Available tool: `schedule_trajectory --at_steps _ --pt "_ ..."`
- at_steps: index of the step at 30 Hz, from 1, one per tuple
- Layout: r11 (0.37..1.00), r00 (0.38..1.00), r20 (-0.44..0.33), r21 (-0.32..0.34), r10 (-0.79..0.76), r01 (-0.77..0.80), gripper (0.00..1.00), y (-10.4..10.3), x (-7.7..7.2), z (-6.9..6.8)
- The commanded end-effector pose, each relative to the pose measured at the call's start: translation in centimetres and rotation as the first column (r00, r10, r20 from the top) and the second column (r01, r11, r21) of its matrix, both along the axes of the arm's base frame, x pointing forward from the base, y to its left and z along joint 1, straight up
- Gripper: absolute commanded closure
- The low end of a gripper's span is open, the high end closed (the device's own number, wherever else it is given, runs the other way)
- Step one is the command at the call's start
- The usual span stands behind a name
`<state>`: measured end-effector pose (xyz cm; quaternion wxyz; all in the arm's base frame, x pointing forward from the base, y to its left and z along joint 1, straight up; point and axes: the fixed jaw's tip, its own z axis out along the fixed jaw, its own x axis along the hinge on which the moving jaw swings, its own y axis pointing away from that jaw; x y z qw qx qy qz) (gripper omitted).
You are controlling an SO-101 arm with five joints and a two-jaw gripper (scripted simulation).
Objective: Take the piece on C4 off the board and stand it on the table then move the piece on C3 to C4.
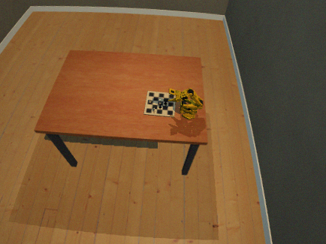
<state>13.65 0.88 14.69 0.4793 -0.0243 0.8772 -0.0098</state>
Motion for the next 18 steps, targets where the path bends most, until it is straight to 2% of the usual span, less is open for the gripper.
schedule_trajectory --at_steps 1,11,18 --pt "1.000 1.000 -0.015 0.010 0.002 -0.002 0.60 0.1 -0.1 -0.4" --pt "1.000 1.000 -0.025 0.010 -0.008 0.008 0.60 0.0 -0.1 -0.3" --pt "0.997 0.992 -0.095 0.009 -0.082 0.083 0.64 -1.0 0.1 -0.1"
